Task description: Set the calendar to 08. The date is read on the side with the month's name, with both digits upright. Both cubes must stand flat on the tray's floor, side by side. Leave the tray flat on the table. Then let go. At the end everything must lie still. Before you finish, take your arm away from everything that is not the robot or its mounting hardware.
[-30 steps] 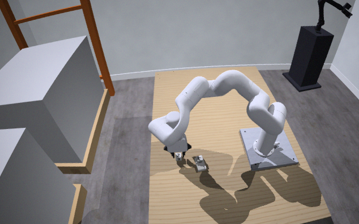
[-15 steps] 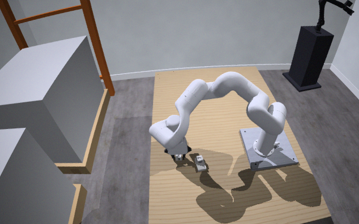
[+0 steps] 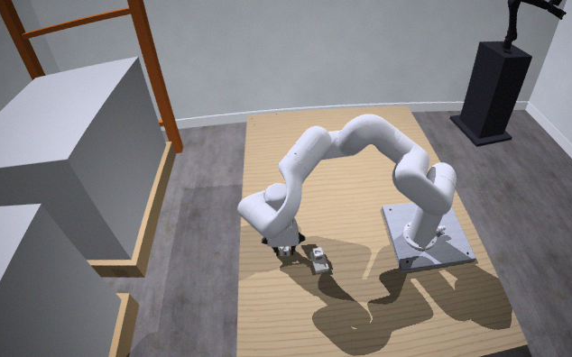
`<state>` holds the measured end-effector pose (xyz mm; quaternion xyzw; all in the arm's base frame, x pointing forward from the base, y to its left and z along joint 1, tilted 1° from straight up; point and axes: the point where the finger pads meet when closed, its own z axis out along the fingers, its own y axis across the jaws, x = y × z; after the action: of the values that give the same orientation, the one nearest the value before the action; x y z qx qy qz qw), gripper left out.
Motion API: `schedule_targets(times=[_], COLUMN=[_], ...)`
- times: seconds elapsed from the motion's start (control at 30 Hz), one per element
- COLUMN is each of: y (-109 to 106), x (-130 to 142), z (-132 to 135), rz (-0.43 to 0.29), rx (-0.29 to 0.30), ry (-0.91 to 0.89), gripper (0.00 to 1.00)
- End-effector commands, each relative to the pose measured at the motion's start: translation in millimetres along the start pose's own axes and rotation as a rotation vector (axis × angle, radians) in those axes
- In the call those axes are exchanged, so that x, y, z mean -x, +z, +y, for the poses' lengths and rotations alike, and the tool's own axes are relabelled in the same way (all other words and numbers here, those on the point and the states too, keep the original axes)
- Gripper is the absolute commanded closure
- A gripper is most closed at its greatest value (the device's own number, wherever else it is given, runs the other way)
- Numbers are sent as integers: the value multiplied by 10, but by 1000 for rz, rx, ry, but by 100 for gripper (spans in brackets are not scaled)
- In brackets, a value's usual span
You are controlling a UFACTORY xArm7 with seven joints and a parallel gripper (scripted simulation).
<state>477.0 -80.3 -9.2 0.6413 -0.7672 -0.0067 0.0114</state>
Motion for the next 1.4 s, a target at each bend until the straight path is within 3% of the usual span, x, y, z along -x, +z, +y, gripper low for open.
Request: schedule_targets(times=[0.0,0.7,0.73,1.37], y=[-16,-16,-16,-16], x=[3,3,3,3], z=[-11,-11,-11,-11], rz=[0,0,0,0], rx=[-3,-3,-3,-3], ry=[0,0,0,0], gripper=[51,51,71,71])
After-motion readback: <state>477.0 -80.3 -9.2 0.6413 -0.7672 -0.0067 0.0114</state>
